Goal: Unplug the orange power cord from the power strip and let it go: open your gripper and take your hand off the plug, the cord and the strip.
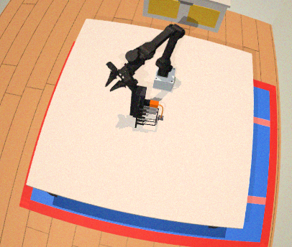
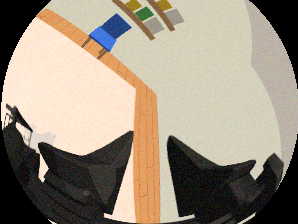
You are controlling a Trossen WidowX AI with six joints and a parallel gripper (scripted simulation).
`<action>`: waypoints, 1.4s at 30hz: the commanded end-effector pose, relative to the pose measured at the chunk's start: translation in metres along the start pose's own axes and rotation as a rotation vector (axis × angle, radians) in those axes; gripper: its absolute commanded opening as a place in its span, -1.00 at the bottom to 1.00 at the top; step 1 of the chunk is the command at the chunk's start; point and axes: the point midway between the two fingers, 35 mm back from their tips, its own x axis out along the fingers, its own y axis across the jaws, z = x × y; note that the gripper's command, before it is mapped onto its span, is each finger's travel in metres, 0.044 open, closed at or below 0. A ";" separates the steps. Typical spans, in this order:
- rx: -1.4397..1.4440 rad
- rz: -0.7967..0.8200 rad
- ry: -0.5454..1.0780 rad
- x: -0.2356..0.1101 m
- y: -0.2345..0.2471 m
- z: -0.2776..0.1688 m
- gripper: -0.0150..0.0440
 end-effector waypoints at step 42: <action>-1.144 1.256 -0.076 -0.125 0.304 -0.016 0.05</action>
